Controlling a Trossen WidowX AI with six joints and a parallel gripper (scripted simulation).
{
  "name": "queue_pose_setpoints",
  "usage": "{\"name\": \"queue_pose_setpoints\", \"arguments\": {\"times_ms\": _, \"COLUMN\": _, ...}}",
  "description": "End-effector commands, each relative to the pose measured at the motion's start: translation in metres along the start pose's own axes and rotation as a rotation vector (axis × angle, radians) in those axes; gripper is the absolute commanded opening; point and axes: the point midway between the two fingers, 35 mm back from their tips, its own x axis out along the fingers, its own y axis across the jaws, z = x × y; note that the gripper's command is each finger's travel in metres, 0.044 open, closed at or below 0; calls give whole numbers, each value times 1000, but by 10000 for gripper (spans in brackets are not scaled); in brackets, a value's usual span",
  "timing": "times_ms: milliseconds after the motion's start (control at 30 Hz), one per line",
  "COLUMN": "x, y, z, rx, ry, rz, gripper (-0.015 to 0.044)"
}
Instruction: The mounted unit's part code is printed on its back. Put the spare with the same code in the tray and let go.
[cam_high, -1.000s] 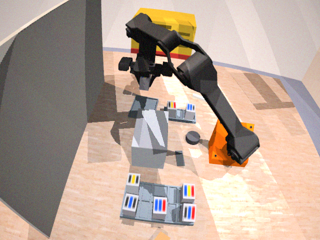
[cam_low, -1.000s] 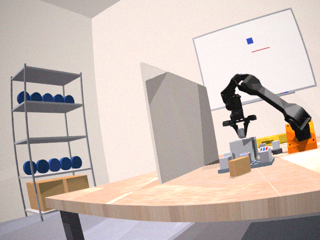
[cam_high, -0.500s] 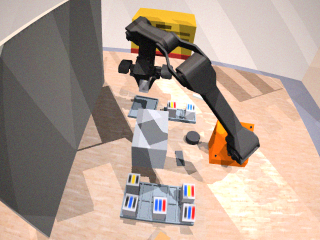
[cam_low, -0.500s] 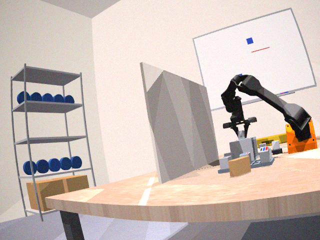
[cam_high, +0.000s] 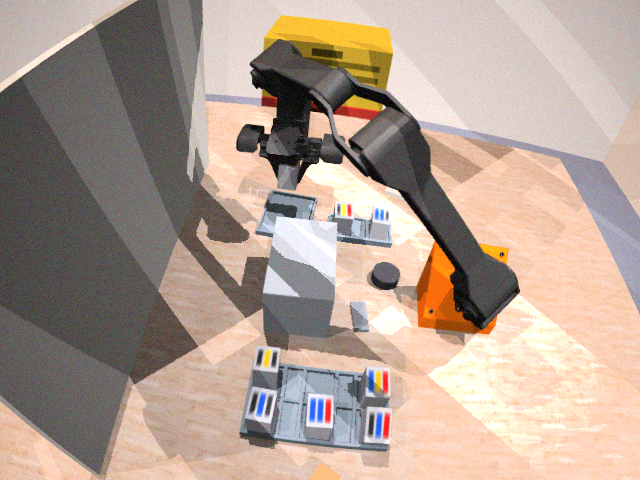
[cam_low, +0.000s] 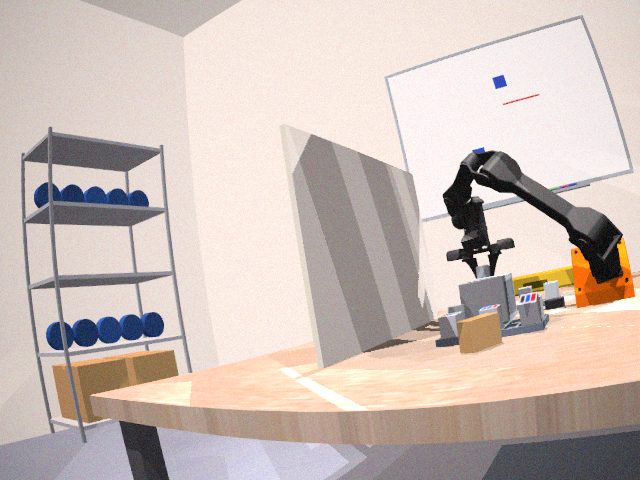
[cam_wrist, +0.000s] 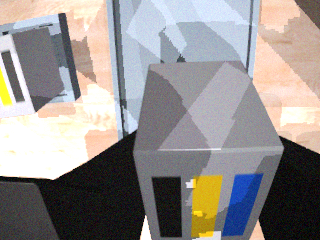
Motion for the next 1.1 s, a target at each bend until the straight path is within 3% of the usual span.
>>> {"name": "queue_pose_setpoints", "arguments": {"times_ms": 0, "x": 4, "y": 0, "z": 0, "rx": 7, "ry": -3, "rz": -2, "gripper": 0}}
{"name": "queue_pose_setpoints", "arguments": {"times_ms": 1067, "x": 27, "y": 1, "z": 1, "rx": 7, "ry": -4, "rz": -2, "gripper": 0}}
